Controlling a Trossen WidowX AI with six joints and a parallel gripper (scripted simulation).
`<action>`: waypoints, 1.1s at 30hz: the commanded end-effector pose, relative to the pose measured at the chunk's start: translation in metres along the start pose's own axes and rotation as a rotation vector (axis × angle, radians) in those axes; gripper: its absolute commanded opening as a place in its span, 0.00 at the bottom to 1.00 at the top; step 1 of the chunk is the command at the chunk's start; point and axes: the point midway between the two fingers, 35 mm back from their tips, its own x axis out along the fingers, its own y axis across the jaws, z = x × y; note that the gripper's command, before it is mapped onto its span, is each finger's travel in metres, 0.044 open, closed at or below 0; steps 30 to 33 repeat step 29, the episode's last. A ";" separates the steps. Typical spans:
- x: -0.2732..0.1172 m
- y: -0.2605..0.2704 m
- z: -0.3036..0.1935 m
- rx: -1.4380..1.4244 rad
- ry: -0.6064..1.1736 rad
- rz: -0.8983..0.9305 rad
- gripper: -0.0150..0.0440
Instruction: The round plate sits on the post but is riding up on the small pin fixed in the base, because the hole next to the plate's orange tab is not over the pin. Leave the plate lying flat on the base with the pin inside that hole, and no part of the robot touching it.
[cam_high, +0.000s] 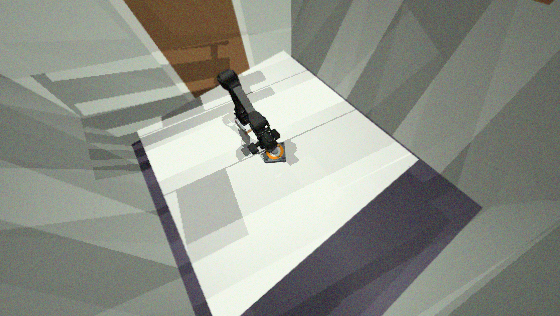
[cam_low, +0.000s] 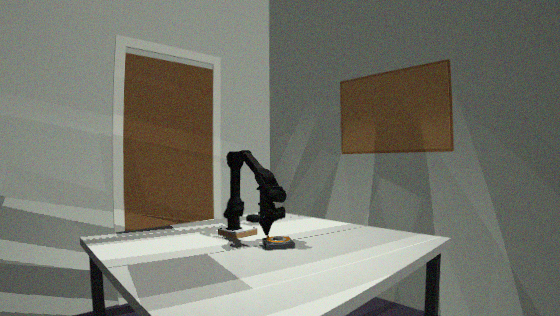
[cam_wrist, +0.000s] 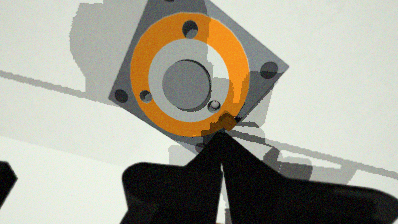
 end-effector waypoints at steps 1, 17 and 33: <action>0.001 -0.003 0.002 -0.005 0.003 -0.003 0.25; -0.038 -0.001 0.003 -0.005 -0.001 0.000 0.25; -0.038 -0.001 0.003 -0.005 -0.001 0.000 0.25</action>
